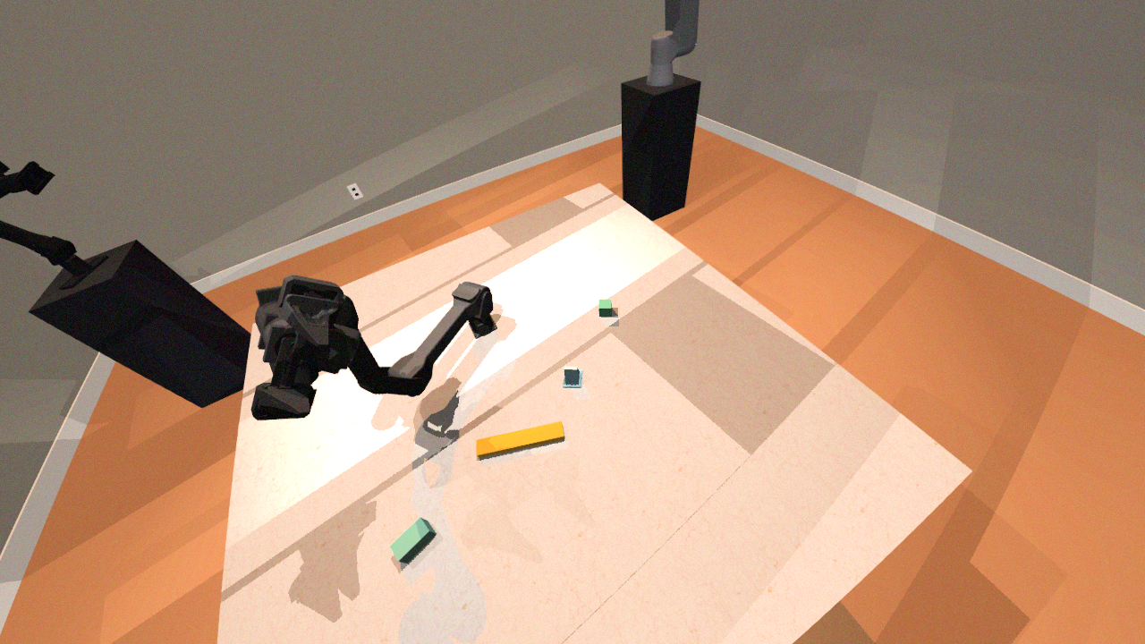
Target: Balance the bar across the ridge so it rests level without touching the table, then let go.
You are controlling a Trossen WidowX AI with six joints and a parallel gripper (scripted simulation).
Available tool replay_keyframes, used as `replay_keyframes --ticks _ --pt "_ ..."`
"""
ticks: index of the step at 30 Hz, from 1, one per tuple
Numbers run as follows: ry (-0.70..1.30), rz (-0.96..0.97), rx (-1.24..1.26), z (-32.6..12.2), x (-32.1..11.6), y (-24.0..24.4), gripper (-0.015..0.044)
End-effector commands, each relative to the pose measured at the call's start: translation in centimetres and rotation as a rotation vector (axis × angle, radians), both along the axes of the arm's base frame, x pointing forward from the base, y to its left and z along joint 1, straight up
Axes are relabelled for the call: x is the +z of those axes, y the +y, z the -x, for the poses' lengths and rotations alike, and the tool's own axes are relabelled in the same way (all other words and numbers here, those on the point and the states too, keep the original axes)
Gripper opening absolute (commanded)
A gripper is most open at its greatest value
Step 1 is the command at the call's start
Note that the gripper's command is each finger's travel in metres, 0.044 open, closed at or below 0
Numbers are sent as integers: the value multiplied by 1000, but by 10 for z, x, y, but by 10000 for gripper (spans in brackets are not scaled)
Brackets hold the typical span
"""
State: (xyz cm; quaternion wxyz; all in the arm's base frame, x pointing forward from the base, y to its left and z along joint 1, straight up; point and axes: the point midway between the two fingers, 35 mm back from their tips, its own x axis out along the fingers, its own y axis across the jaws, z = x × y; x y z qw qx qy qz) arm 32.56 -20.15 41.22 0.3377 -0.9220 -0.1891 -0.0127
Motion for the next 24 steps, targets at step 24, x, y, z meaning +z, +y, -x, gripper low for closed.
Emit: replay_keyframes --ticks 24 --pt "-429 533 -510 124 133 9 315"
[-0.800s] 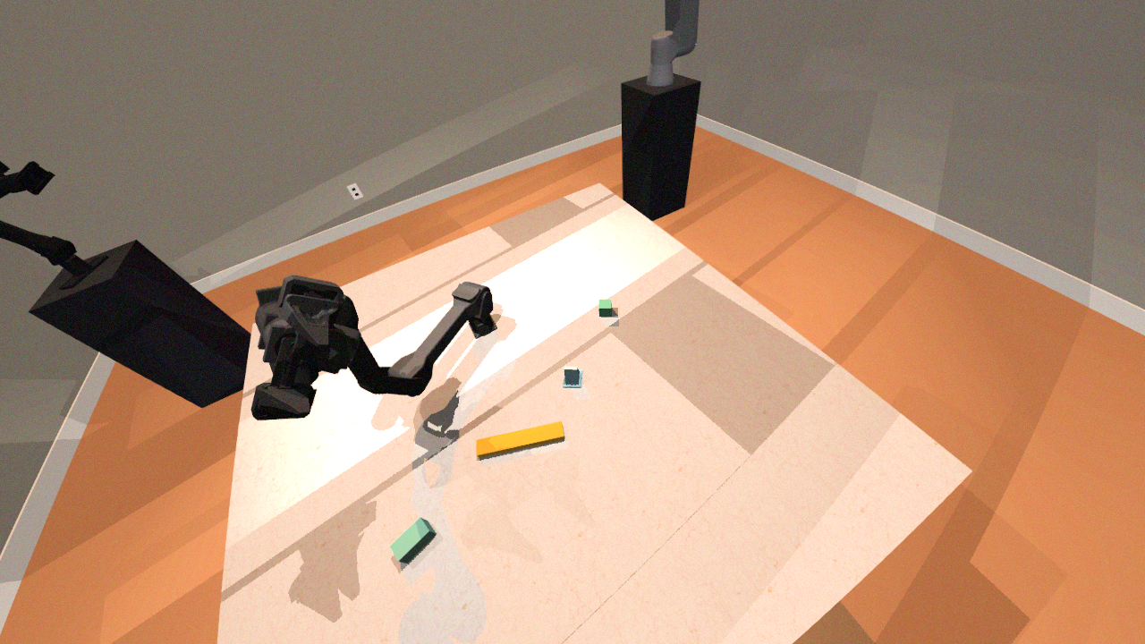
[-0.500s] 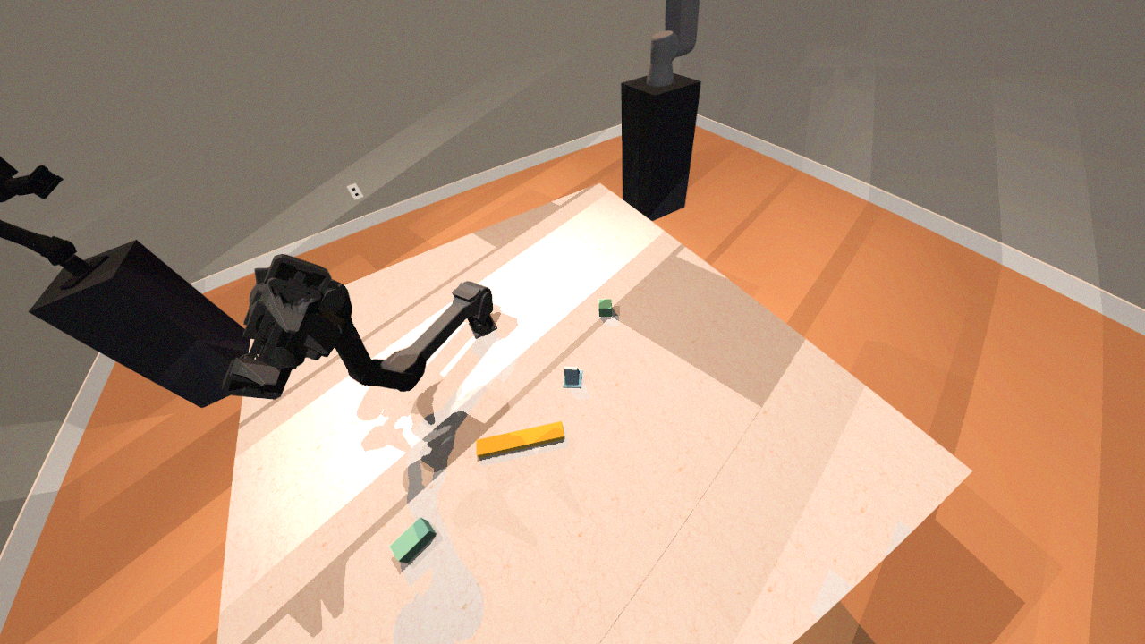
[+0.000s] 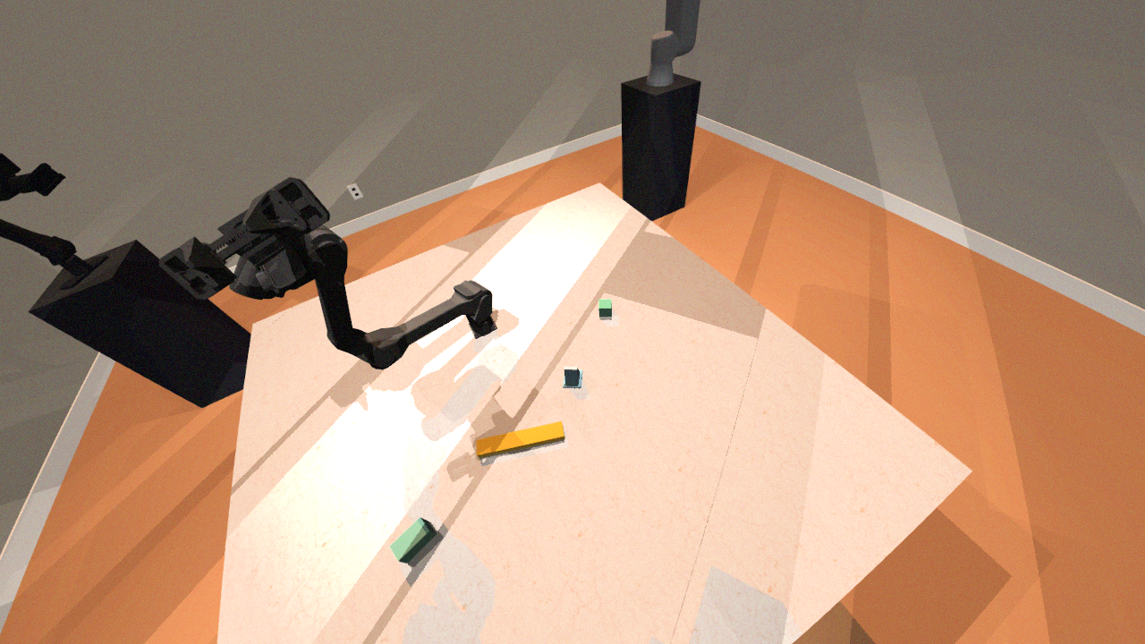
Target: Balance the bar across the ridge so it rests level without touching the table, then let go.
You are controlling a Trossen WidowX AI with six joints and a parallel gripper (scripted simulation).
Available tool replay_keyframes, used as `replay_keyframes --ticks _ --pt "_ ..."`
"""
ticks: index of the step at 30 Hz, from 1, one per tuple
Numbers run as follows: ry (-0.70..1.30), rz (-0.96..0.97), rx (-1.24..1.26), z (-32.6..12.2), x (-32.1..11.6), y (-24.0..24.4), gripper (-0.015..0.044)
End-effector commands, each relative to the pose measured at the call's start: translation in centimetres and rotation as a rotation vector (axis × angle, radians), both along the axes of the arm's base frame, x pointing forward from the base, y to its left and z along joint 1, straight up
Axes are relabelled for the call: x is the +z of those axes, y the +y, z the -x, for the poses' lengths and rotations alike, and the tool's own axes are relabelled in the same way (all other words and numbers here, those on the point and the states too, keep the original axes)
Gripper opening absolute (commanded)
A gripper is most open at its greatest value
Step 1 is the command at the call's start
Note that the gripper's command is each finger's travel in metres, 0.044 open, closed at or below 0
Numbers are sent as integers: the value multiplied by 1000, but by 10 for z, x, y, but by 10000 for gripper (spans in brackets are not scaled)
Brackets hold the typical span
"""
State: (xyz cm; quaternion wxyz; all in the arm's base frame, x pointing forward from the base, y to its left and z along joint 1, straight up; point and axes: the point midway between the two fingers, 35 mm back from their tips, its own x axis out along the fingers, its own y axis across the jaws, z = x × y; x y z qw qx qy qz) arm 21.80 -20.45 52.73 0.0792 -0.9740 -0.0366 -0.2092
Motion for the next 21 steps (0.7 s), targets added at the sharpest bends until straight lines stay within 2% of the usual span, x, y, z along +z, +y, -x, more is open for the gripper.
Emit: replay_keyframes --ticks 1,12,21 --pt "-83 126 -91 23 24 16 315" --pt "-275 539 -352 81 79 81 315" --pt "-380 853 -527 107 102 141 315"
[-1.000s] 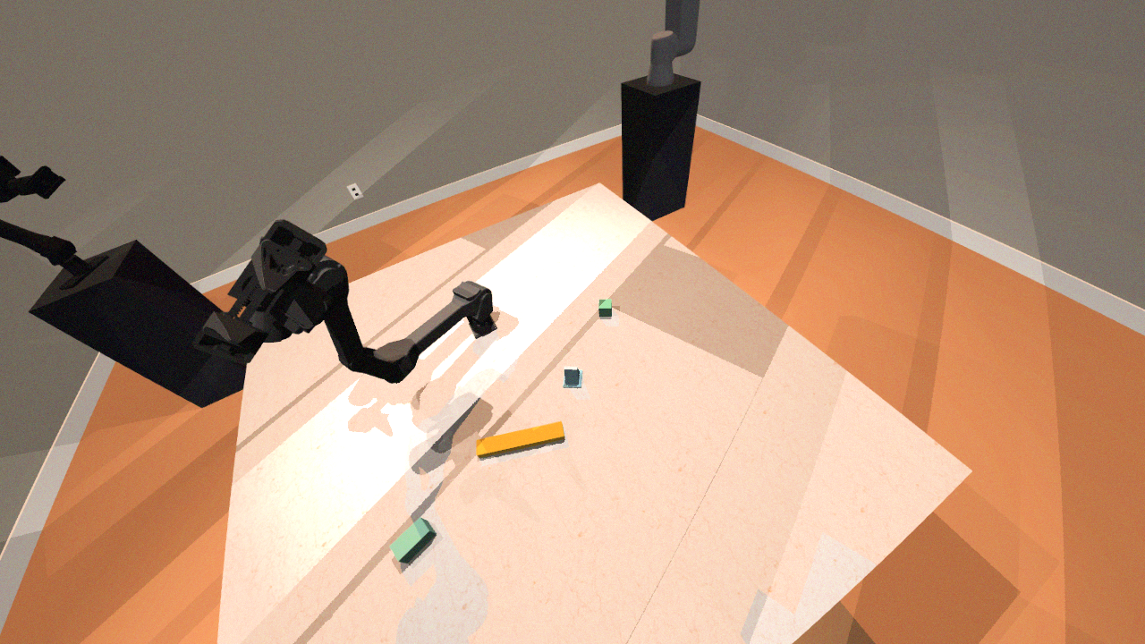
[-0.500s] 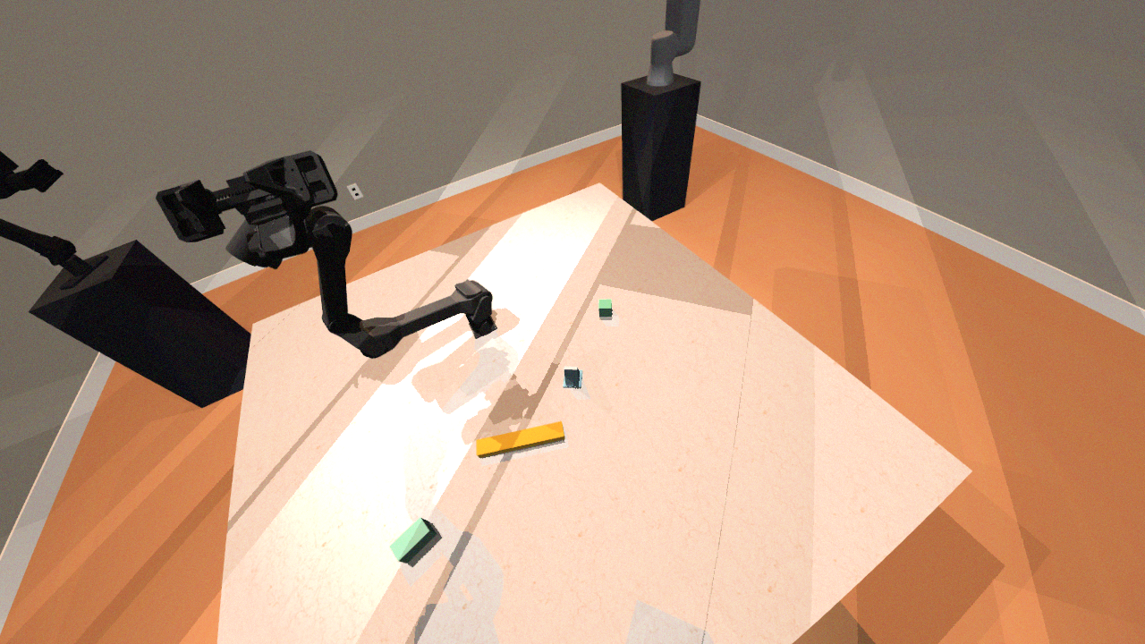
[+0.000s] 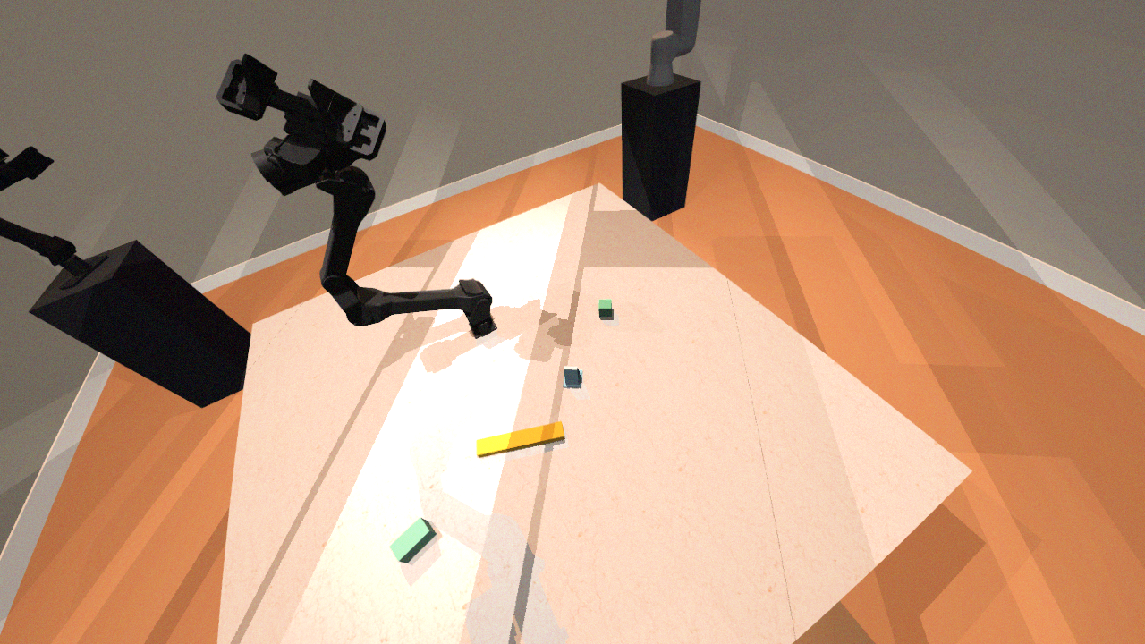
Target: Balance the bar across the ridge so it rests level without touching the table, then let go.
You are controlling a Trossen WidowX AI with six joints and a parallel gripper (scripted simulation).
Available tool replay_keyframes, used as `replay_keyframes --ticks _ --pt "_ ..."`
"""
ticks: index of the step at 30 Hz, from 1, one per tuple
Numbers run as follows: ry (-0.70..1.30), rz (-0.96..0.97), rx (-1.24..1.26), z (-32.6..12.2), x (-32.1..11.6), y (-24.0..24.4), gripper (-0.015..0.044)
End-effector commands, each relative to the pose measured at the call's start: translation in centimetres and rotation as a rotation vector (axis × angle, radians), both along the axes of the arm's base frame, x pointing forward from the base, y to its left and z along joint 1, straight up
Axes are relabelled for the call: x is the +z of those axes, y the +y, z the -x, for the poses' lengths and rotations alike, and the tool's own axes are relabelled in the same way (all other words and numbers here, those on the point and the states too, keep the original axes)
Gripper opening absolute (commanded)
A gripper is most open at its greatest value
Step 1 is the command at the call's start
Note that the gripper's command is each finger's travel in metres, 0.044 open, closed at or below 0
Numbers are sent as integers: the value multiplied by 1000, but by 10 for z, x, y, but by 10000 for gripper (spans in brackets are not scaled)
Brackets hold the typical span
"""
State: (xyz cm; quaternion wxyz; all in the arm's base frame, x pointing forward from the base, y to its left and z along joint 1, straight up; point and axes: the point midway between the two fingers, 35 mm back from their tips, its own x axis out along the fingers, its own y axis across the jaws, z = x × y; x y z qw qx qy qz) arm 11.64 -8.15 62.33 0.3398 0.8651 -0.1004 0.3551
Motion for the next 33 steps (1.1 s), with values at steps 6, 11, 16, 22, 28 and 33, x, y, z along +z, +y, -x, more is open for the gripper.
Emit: replay_keyframes --ticks 6,11,16,22,28,33 --pt "-80 297 -199 15 13 56 315" --pt "-99 410 -305 16 15 73 315" --pt "-122 548 -386 14 15 98 315" --pt "-156 788 -511 4 9 145 315" --pt "-154 967 -614 -12 -1 174 315" --pt "-144 1073 -676 -25 -9 188 315"
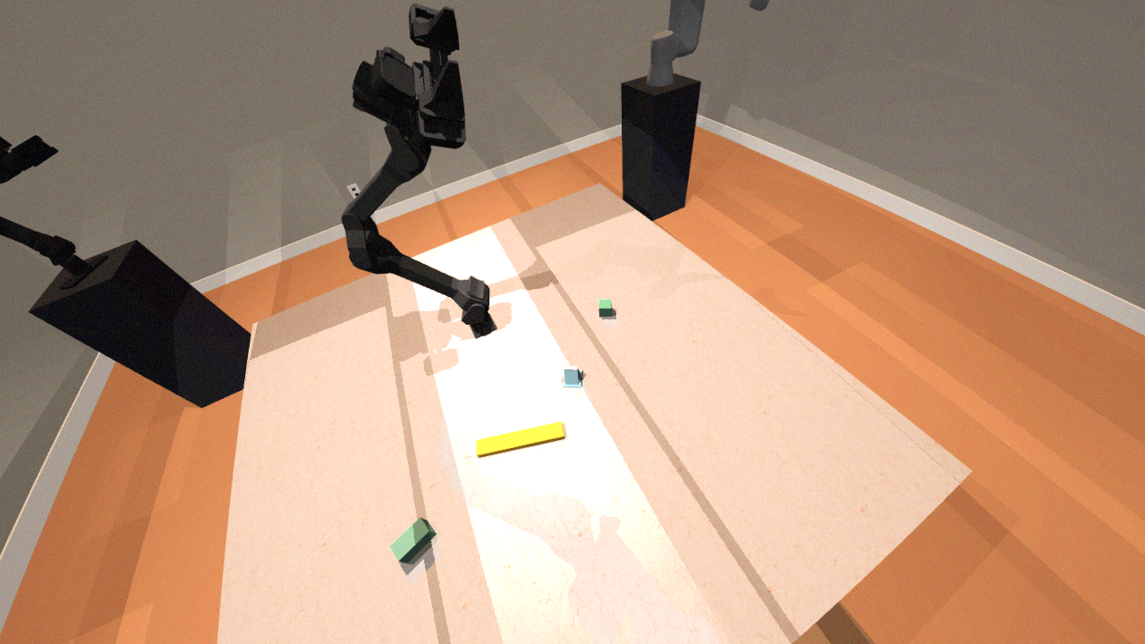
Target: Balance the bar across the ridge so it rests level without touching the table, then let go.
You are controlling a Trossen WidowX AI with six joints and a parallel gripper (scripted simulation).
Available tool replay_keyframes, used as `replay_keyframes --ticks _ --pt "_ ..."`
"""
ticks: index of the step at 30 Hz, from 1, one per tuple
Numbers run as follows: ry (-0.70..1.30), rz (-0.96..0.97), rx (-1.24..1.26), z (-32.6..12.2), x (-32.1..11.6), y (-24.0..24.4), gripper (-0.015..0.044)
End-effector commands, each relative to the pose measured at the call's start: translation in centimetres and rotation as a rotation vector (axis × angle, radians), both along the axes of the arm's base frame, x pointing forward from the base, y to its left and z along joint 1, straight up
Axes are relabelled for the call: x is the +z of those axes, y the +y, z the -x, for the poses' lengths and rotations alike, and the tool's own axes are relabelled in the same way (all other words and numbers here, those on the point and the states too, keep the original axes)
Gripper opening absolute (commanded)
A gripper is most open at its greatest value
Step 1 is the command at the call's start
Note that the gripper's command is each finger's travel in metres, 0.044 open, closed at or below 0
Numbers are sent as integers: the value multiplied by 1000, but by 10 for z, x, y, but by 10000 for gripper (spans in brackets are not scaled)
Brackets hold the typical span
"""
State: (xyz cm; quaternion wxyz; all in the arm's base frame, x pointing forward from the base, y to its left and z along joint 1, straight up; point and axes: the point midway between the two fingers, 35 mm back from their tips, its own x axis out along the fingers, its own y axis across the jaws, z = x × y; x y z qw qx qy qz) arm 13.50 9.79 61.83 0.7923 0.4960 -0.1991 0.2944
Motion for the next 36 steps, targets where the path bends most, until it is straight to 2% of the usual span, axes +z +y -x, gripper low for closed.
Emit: replay_keyframes --ticks 1,13,23,36 --pt "1 82 -46 -9 -5 12 315" --pt "25 352 -196 -48 -29 47 315" --pt "49 672 -334 -89 -62 64 315" --pt "171 1243 -434 -171 -147 82 315"
